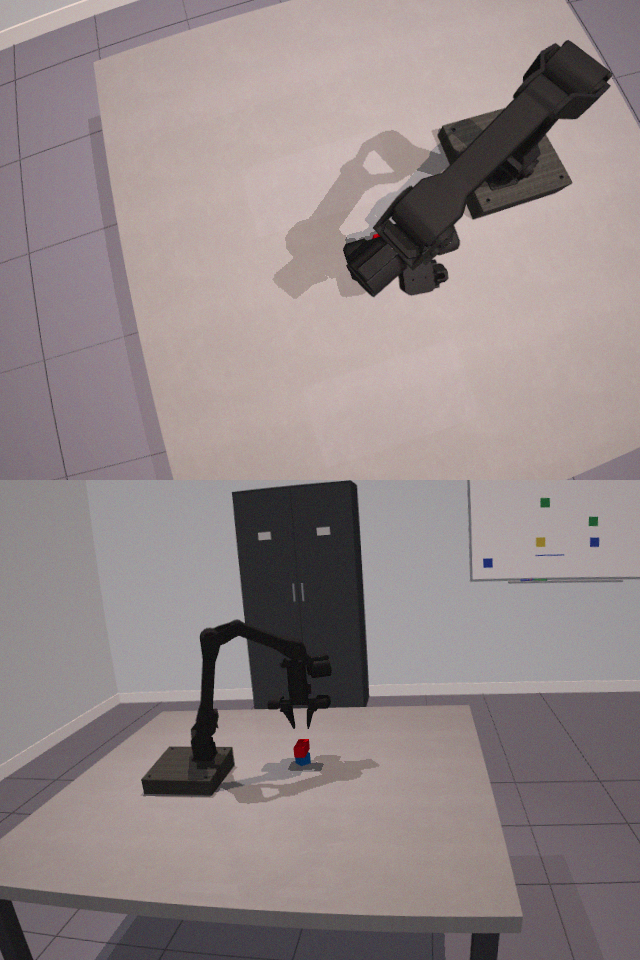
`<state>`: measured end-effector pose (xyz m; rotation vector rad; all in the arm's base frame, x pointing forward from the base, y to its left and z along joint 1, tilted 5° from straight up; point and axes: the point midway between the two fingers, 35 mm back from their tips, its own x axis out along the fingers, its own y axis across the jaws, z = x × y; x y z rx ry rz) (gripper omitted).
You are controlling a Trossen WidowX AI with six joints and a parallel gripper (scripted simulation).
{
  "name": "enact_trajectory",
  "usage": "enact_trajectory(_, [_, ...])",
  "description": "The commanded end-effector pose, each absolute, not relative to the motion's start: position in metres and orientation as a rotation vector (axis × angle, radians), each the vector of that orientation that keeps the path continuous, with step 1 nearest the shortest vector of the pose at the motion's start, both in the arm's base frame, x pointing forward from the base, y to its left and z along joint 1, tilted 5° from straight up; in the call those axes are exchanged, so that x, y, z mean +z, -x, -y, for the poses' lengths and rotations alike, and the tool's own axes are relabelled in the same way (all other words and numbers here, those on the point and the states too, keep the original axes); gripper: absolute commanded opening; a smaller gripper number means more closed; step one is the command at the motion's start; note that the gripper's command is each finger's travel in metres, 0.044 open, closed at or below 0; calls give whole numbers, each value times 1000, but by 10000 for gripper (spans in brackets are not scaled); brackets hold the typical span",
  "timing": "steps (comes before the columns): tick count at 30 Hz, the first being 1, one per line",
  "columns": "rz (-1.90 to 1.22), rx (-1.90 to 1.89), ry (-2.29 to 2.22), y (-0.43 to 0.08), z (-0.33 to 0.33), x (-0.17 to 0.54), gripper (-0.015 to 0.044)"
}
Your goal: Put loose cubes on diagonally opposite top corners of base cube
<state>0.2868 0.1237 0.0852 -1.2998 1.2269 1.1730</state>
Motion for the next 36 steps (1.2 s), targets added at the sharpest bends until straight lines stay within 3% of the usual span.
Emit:
enact_trajectory(1, [-1224,1169,1297,-287,-124,93,205])
enact_trajectory(4, [-1224,1169,1297,-287,-124,94,205])
enact_trajectory(12, [-1223,1171,1300,-287,-125,102,400])
enact_trajectory(21, [-1221,1180,1294,-233,-218,93,400])
enact_trajectory(36, [-1221,1180,1294,-232,-220,93,400])
